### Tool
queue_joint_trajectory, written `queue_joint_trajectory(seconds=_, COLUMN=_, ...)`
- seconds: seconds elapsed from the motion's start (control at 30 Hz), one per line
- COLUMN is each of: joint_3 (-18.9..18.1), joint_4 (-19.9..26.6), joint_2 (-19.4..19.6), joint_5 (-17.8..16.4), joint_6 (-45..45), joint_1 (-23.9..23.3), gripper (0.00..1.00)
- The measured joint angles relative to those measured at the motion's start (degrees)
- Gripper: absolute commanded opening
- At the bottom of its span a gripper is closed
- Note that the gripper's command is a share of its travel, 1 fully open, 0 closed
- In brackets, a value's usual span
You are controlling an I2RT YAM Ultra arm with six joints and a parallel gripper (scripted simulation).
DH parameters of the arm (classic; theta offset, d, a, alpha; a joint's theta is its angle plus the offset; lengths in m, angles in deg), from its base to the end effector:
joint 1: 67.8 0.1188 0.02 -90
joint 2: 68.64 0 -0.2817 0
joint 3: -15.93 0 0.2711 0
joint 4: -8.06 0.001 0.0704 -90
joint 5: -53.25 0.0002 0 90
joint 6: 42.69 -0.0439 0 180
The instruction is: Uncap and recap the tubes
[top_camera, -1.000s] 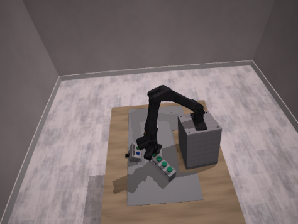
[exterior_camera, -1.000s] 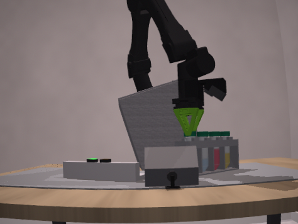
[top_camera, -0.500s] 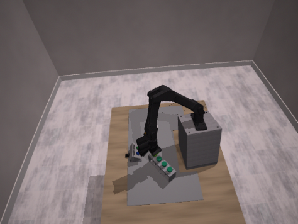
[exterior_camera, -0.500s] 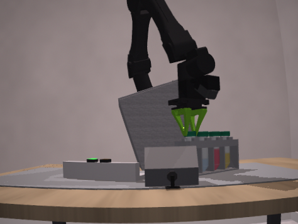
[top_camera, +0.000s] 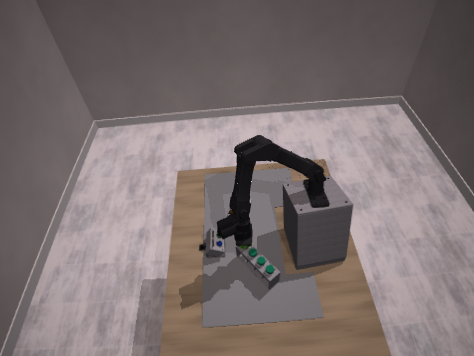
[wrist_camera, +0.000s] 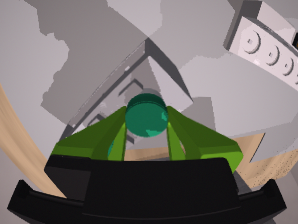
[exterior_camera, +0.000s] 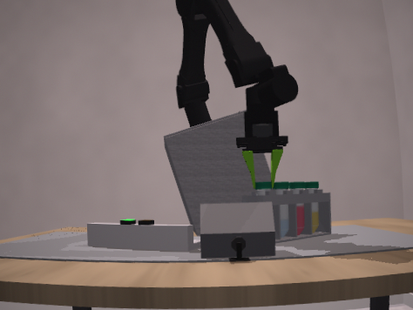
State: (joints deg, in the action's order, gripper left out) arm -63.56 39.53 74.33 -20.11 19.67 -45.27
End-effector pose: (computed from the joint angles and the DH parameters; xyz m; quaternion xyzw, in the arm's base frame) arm 0.3333 0.1257 -0.0662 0.0378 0.9878 -0.1490 0.0226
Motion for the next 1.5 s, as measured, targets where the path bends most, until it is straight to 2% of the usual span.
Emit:
queue_joint_trajectory(seconds=0.2, joint_3=0.00, joint_4=-0.07, joint_2=0.07, joint_5=0.04, joint_6=-15.17, joint_1=0.00, gripper=0.00)
queue_joint_trajectory(seconds=0.4, joint_3=0.00, joint_4=-0.07, joint_2=0.07, joint_5=0.02, joint_6=-20.68, joint_1=0.00, gripper=0.00)
queue_joint_trajectory(seconds=0.43, joint_3=0.00, joint_4=-0.07, joint_2=0.07, joint_5=0.02, joint_6=-21.07, joint_1=0.00, gripper=0.49)
queue_joint_trajectory(seconds=1.0, joint_3=0.17, joint_4=0.70, joint_2=-0.26, joint_5=0.04, joint_6=-23.08, joint_1=0.00, gripper=0.49)
queue_joint_trajectory(seconds=1.5, joint_3=0.31, joint_4=6.91, joint_2=-7.10, joint_5=-0.02, joint_6=-24.92, joint_1=1.84, gripper=0.49)
